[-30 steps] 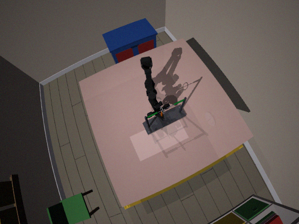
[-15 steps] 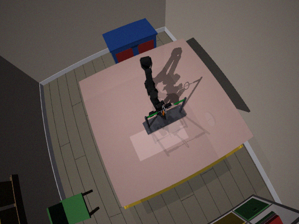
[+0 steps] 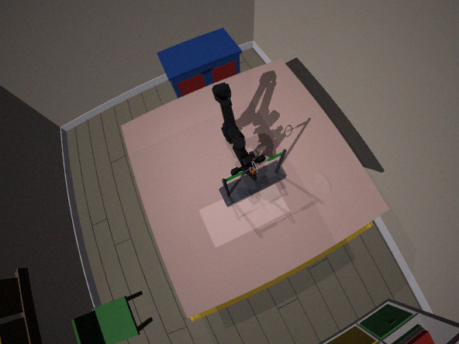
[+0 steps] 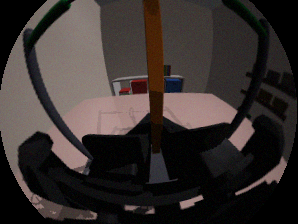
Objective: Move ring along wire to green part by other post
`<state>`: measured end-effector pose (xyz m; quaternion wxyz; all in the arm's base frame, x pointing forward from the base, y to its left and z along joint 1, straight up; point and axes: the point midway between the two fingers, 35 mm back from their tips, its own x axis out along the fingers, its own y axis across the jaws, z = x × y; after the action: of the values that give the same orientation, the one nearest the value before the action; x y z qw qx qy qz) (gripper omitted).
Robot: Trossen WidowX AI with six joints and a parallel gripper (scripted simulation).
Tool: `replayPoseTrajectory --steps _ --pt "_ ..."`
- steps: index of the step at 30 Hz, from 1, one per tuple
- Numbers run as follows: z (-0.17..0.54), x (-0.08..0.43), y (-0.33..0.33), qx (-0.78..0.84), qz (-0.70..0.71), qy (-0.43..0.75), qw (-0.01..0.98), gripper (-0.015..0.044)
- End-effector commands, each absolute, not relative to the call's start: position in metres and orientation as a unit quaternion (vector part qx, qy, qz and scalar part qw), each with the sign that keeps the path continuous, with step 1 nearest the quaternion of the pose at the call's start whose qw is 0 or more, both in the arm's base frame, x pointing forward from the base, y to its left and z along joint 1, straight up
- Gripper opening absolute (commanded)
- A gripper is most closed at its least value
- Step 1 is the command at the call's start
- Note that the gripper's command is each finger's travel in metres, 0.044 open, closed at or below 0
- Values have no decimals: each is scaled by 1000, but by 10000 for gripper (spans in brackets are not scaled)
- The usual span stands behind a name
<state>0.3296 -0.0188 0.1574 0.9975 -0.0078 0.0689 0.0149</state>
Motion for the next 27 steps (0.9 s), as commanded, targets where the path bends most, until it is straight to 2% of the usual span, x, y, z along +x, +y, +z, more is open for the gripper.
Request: replayPoseTrajectory --steps 1,27 --pt "158 328 -13 1 13 75 997 -150" --pt "159 328 18 20 9 73 997 -150"
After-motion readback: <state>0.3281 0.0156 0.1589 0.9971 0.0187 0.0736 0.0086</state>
